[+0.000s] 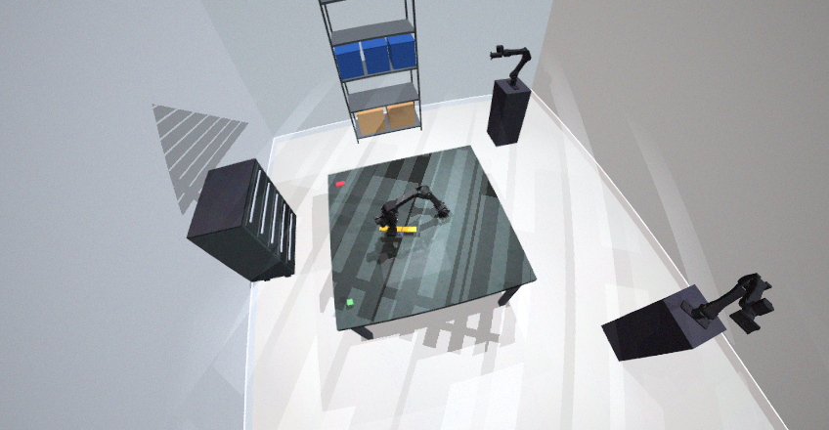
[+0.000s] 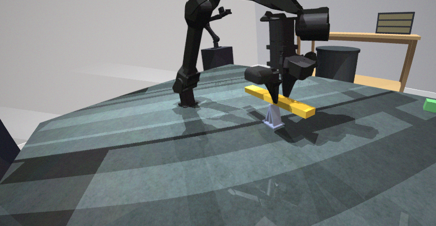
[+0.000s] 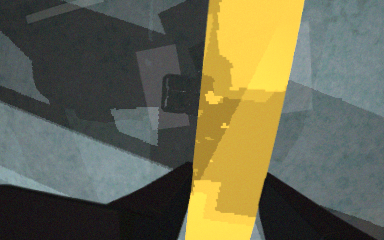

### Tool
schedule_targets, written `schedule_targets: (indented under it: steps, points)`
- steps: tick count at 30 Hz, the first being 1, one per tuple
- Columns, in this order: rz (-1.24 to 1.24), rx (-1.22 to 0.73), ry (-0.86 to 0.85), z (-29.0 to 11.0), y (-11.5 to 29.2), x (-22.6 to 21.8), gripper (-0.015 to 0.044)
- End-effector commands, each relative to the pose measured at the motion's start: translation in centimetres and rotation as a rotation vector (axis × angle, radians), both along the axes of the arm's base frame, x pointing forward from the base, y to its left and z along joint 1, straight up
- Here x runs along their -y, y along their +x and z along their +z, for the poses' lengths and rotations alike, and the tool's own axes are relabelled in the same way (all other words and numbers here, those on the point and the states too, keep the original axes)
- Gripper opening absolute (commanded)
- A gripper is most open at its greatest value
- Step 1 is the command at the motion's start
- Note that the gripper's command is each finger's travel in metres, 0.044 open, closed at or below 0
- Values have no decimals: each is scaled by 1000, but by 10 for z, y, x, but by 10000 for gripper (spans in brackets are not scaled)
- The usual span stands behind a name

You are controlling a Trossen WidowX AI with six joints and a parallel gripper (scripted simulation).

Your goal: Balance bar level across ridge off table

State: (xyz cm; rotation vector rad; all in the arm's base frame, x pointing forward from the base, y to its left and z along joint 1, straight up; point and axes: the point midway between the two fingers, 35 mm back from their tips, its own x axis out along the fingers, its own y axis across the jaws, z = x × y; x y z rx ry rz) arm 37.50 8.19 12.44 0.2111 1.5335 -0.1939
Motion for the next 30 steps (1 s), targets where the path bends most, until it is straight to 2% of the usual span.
schedule_targets:
  steps: [1, 30]
  points:
    - [3, 2, -1, 0, 0, 0, 0]
    - [3, 2, -1, -2, 0, 0, 0]
